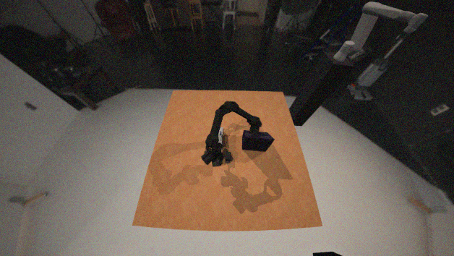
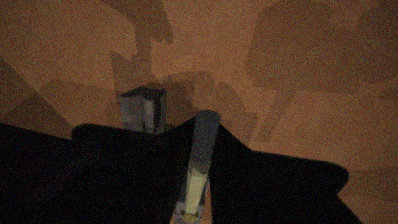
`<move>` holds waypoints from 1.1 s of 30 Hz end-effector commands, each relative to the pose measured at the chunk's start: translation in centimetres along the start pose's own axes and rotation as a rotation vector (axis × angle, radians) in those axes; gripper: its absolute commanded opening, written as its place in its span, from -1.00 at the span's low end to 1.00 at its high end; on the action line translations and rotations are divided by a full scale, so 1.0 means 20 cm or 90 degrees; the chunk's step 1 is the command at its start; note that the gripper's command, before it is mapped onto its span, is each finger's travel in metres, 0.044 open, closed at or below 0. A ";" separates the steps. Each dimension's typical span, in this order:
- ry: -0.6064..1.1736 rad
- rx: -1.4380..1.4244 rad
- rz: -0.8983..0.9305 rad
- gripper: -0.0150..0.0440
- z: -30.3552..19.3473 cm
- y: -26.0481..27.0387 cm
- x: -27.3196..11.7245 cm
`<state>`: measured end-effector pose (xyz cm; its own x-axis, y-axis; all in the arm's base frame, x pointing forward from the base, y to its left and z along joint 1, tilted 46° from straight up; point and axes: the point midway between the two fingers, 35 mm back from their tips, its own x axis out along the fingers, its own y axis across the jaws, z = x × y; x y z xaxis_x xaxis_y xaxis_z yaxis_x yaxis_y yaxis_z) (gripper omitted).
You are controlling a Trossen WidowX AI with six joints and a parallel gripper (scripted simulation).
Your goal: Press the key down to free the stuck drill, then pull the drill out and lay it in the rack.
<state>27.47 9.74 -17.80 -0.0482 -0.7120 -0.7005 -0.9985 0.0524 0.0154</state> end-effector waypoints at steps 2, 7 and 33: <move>-0.004 0.001 -0.001 -0.49 0.01 0.01 -0.01; -0.004 0.001 0.000 -0.49 0.01 0.06 0.01; -0.004 0.000 0.000 -0.49 0.05 0.28 0.05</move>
<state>22.46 9.65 -19.14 -0.0508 -0.7111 -0.7013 -0.9984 0.0541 0.0176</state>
